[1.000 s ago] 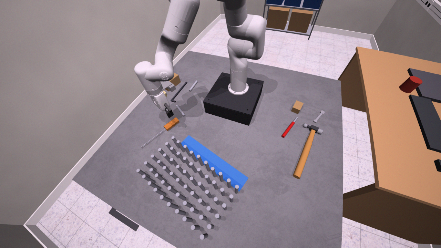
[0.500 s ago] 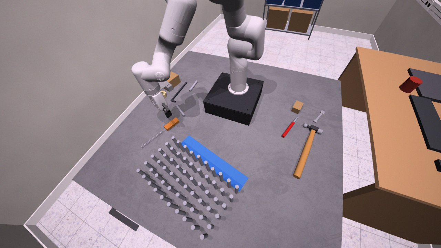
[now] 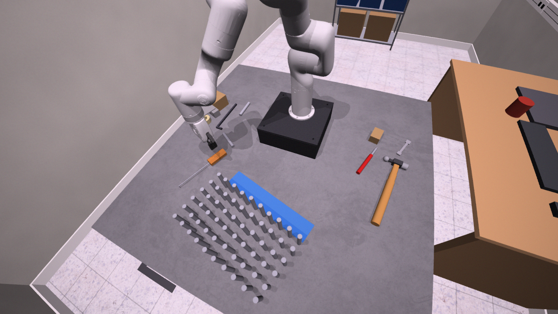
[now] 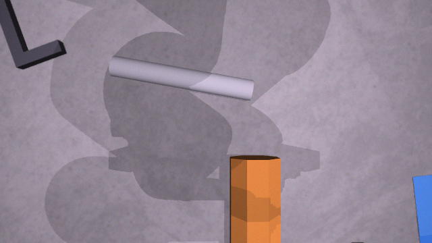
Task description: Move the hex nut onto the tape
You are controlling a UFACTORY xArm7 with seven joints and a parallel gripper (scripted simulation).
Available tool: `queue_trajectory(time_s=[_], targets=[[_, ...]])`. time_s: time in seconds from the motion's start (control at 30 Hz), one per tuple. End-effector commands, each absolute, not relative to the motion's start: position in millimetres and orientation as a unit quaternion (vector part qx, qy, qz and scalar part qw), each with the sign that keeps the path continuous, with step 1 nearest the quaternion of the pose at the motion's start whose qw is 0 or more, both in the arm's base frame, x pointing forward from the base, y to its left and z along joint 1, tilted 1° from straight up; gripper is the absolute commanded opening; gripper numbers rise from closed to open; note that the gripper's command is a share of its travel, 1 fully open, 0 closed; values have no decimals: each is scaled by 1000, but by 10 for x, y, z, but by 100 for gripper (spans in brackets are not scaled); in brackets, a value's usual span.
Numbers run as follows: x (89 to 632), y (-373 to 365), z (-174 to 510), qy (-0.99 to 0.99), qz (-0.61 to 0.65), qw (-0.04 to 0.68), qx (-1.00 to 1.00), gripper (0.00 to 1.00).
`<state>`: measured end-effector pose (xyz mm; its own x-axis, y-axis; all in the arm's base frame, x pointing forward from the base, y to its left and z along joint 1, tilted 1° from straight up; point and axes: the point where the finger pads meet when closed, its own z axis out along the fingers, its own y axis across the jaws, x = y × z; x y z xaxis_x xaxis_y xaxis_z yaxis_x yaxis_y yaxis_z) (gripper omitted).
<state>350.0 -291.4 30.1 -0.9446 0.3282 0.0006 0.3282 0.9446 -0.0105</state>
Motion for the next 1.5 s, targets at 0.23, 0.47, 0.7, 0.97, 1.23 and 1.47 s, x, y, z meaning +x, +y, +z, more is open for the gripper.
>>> queue_trajectory(time_s=[0.23, 0.47, 0.7, 0.97, 1.23, 1.47], targets=[[3514, -2923, 3, -986, 6, -1, -166, 65], [3515, -2923, -184, -986, 6, -1, -166, 65], [3515, -2923, -208, -986, 6, -1, -166, 65], [3515, -2923, -211, -986, 6, -1, -166, 65], [3515, -2923, -252, -986, 6, -1, -166, 65], [3515, -2924, -307, -986, 6, -1, -166, 65]])
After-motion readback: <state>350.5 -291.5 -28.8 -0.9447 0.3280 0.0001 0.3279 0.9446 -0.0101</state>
